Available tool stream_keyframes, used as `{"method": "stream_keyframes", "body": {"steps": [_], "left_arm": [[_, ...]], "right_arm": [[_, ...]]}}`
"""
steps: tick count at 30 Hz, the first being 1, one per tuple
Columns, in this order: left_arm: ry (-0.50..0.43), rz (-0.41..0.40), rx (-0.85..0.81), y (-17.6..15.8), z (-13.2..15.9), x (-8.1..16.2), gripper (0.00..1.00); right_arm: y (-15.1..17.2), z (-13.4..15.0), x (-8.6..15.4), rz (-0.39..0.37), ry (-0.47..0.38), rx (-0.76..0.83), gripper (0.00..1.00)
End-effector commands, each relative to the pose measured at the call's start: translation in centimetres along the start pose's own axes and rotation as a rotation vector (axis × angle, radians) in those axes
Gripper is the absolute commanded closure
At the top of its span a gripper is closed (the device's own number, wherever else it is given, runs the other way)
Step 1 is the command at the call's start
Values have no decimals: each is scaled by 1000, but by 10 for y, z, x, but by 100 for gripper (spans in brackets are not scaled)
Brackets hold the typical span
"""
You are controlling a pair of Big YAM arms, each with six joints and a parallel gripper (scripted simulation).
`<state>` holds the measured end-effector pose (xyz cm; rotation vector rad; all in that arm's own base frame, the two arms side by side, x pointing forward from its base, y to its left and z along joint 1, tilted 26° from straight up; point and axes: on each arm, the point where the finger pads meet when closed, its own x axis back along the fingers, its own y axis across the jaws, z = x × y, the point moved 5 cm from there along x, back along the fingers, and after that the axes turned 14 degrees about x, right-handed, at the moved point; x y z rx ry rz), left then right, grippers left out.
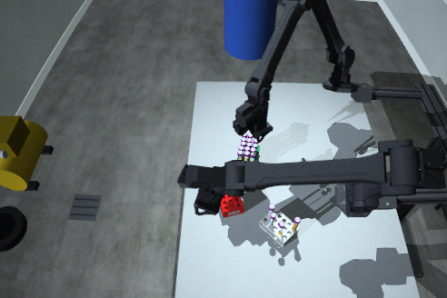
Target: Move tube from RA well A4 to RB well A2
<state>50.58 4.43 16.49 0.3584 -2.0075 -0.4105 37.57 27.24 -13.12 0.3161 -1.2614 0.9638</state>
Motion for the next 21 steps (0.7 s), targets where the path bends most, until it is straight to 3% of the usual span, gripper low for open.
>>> {"method": "stream_keyframes", "body": {"steps": [1,14,21], "left_arm": [[-33,-3,13,4,-15,8,70],[-33,-3,13,4,-15,8,70],[-33,-3,13,4,-15,8,70]], "right_arm": [[-12,1,11,3,-40,3,70],[-50,57,9,7,-37,3,70],[-49,65,12,11,-43,21,70]]}}
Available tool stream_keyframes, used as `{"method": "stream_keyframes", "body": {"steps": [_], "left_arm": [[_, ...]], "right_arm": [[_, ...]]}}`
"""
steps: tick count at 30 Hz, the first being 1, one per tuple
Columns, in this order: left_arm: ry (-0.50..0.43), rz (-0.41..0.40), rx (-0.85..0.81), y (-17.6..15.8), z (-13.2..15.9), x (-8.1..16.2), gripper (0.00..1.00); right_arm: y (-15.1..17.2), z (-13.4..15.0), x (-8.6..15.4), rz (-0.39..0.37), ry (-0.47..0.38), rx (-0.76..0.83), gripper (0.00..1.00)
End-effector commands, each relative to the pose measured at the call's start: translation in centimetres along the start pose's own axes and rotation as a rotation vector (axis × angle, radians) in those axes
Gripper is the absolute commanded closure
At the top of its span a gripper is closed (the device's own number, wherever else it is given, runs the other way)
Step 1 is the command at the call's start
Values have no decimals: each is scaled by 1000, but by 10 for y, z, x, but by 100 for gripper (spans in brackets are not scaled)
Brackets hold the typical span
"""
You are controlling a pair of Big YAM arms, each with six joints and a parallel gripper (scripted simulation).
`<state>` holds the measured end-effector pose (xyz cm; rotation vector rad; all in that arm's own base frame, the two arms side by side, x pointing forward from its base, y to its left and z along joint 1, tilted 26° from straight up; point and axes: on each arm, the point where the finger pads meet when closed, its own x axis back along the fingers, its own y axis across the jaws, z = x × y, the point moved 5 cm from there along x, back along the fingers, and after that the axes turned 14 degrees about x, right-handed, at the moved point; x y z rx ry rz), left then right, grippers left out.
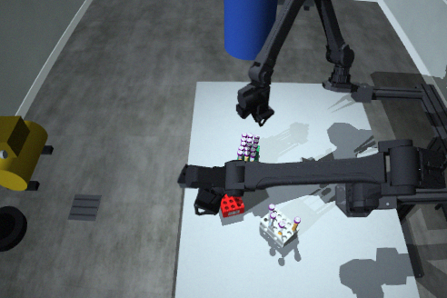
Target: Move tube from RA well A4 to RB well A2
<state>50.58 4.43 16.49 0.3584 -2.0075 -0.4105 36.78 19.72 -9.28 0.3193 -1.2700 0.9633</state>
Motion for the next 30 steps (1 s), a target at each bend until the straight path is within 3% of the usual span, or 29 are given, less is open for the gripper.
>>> {"method": "stream_keyframes", "body": {"steps": [1,4,12,22,29,30], "left_arm": [[-33,-3,13,4,-15,8,70],[-33,-3,13,4,-15,8,70],[-33,-3,13,4,-15,8,70],[-33,-3,13,4,-15,8,70],[-33,-3,13,4,-15,8,70],[-33,-3,13,4,-15,8,70]], "right_arm": [[10,-2,0,7,-5,45,70],[6,-21,7,11,-32,30,70],[5,-18,3,4,-17,10,70],[6,-3,-29,-3,8,18,70],[6,-3,-38,-2,8,18,70],[4,-13,-34,4,-12,16,70]]}}
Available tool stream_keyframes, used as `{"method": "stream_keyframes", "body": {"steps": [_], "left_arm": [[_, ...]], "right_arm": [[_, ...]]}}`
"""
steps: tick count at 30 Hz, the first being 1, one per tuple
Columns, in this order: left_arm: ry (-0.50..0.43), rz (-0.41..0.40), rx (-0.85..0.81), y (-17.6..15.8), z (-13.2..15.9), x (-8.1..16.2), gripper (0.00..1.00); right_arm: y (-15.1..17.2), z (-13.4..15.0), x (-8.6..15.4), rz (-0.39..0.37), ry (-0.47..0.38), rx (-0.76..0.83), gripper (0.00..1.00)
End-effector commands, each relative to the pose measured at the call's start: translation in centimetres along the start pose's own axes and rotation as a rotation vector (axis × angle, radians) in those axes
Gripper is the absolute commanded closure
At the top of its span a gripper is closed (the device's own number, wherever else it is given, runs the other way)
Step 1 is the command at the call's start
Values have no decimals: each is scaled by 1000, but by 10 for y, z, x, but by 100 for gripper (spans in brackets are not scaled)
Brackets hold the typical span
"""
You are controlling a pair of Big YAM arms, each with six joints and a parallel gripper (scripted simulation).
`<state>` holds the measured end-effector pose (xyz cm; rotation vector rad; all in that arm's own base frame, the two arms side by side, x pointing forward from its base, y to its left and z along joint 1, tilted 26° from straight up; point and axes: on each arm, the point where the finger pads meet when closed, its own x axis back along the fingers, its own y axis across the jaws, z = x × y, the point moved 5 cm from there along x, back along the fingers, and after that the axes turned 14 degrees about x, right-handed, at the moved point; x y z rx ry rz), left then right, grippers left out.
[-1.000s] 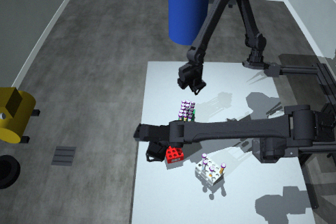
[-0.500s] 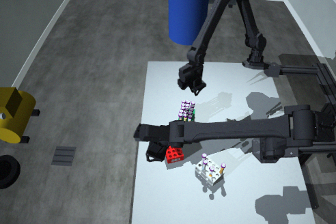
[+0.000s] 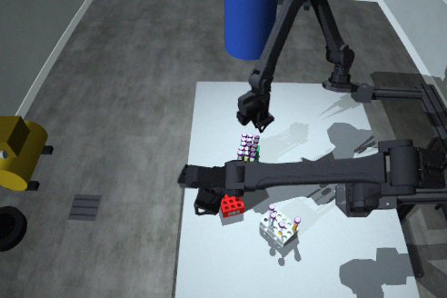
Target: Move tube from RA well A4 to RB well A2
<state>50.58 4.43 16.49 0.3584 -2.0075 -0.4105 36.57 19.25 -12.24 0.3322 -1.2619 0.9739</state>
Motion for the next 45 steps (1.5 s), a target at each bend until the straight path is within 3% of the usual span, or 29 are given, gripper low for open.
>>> {"method": "stream_keyframes", "body": {"steps": [1,14,23,24,45], "left_arm": [[-33,-3,13,4,-15,8,70],[-33,-3,13,4,-15,8,70],[-33,-3,13,4,-15,8,70],[-33,-3,13,4,-15,8,70],[-33,-3,13,4,-15,8,70]], "right_arm": [[-5,-9,-7,5,-13,-2,70],[-3,-2,-34,0,1,-1,70],[-3,-10,-21,8,-22,-5,70],[-1,-8,-30,5,-8,4,70],[-5,-6,-40,2,-7,-7,70]]}}
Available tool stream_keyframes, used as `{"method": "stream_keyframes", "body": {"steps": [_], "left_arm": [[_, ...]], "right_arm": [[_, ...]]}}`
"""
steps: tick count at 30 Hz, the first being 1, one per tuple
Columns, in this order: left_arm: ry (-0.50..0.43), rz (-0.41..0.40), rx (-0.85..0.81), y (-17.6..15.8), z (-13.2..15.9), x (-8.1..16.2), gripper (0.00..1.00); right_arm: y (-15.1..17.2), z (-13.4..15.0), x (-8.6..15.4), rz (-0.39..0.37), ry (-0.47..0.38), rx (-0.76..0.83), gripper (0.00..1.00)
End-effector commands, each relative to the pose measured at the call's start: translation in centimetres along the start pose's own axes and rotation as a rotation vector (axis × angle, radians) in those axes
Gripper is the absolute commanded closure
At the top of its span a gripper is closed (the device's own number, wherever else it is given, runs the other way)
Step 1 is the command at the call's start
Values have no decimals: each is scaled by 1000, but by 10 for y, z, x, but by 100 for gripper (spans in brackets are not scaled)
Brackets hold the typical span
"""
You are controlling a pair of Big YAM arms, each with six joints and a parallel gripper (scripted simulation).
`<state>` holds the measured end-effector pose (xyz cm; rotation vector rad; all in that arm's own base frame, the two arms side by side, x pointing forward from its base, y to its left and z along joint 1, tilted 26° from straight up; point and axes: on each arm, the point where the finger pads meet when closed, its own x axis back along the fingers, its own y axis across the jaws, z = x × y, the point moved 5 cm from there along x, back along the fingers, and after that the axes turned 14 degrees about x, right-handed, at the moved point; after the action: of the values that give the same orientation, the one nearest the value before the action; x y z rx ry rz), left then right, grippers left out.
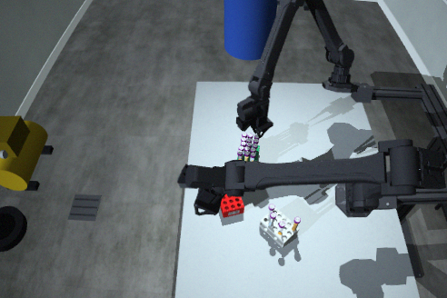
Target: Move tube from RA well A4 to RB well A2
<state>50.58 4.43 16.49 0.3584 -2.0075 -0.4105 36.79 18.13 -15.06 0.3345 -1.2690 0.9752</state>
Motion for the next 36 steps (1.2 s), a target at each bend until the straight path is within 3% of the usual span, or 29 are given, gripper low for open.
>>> {"method": "stream_keyframes", "body": {"steps": [1,35,36], "left_arm": [[-33,-3,13,4,-15,8,70],[-33,-3,13,4,-15,8,70],[-33,-3,13,4,-15,8,70]], "right_arm": [[-5,-3,-10,0,1,-7,70],[2,5,-22,-3,17,4,70],[1,4,-22,-3,14,3,100]]}}
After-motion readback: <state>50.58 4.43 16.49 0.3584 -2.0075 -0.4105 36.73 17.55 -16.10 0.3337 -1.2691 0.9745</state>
